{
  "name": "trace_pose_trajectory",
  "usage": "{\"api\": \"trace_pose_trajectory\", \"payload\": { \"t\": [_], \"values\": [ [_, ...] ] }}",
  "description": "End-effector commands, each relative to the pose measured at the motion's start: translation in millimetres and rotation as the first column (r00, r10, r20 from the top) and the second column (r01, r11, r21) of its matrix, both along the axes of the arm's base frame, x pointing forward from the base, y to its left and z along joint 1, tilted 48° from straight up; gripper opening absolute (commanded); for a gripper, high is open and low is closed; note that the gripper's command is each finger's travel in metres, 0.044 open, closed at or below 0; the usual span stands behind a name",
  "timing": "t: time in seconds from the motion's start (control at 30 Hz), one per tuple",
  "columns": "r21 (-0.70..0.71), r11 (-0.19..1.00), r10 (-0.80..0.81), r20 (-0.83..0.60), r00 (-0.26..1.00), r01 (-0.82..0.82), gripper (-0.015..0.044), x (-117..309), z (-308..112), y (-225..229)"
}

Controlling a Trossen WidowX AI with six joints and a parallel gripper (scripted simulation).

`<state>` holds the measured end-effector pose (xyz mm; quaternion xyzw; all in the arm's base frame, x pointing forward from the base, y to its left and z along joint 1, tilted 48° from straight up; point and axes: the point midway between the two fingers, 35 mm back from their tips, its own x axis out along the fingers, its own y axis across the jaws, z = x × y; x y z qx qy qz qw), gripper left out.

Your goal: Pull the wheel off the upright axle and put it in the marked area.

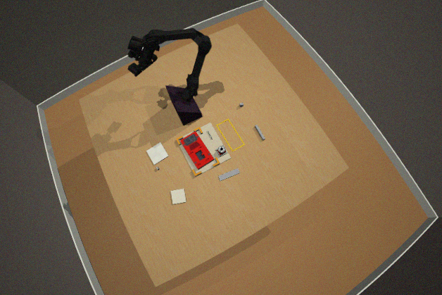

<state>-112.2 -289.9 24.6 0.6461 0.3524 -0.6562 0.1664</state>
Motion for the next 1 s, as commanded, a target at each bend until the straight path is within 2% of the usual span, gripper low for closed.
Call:
{"api": "trace_pose_trajectory", "payload": {
  "t": [0.0, 0.4, 0.6, 0.97],
  "values": [
    [0.006, 0.988, 0.153, 0.066, 0.986, -0.154, 0.03, 36.3, -1.9, -9.4],
    [-0.038, 0.811, 0.573, 0.247, 0.781, -0.583, 0.03, 163.2, -4.9, -13.4],
    [-0.06, 0.726, 0.676, 0.245, 0.695, -0.686, 0.03, 202.0, -9.0, -5.5],
    [-0.127, 0.489, 0.831, 0.369, 0.416, -0.863, 0.03, 286.8, -7.6, 30.5]
  ]
}}
